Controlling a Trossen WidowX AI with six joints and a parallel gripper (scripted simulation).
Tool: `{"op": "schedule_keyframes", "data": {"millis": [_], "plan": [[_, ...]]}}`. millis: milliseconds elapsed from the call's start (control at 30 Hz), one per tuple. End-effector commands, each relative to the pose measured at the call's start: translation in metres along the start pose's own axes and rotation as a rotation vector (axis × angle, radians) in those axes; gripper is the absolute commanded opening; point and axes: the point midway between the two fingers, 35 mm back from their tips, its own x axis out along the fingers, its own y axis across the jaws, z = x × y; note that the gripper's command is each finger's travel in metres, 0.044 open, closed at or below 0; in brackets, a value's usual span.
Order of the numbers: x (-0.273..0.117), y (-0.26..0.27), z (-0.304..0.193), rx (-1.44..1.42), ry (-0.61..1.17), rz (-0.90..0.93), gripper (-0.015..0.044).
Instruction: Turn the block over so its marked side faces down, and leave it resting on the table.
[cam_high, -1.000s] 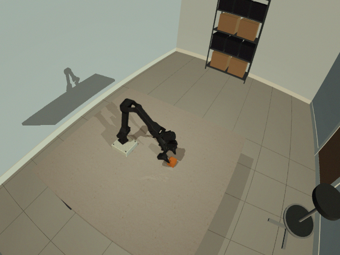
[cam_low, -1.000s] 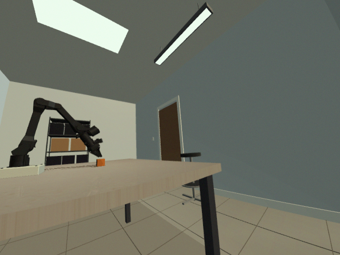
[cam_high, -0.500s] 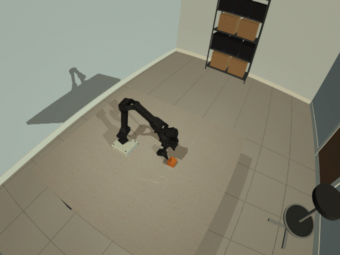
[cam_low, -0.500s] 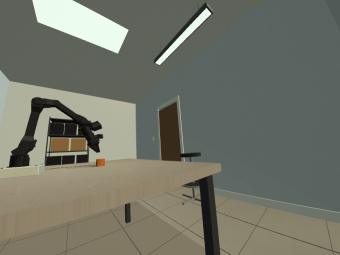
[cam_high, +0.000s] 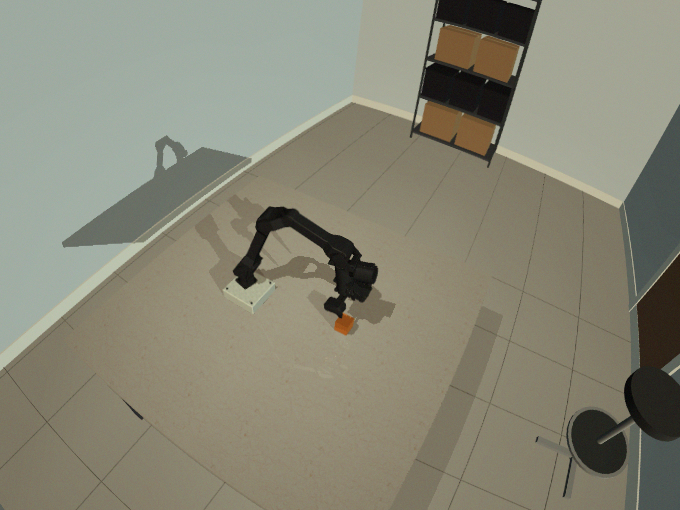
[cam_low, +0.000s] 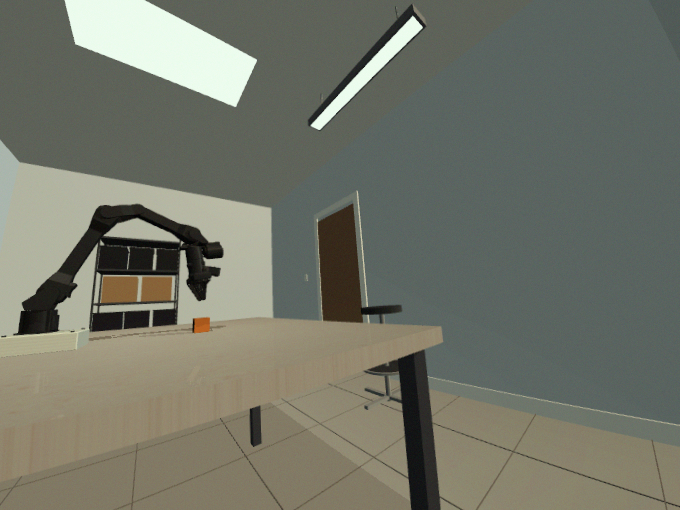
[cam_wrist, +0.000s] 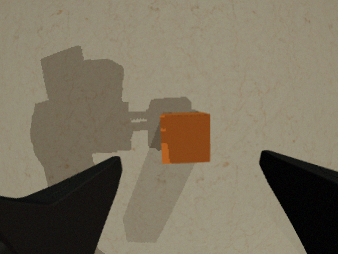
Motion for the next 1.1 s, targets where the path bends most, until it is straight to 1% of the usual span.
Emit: {"op": "schedule_keyframes", "data": {"millis": [0, 300, 367, 467, 733, 867, 1067], "plan": [[-0.001, -0.002, 0.005, 0.001, 0.175, 0.007, 0.0440], [-0.001, -0.002, 0.005, 0.001, 0.175, 0.007, 0.0440], [0.007, -0.002, 0.004, 0.001, 0.175, 0.007, 0.0440], [0.032, -0.001, -0.001, 0.001, 0.175, 0.007, 0.0440], [0.035, -0.001, -0.001, 0.001, 0.175, 0.007, 0.0440], [0.048, -0.001, -0.004, 0.001, 0.175, 0.007, 0.0440], [0.048, -0.001, -0.004, 0.001, 0.175, 0.007, 0.0440]]}}
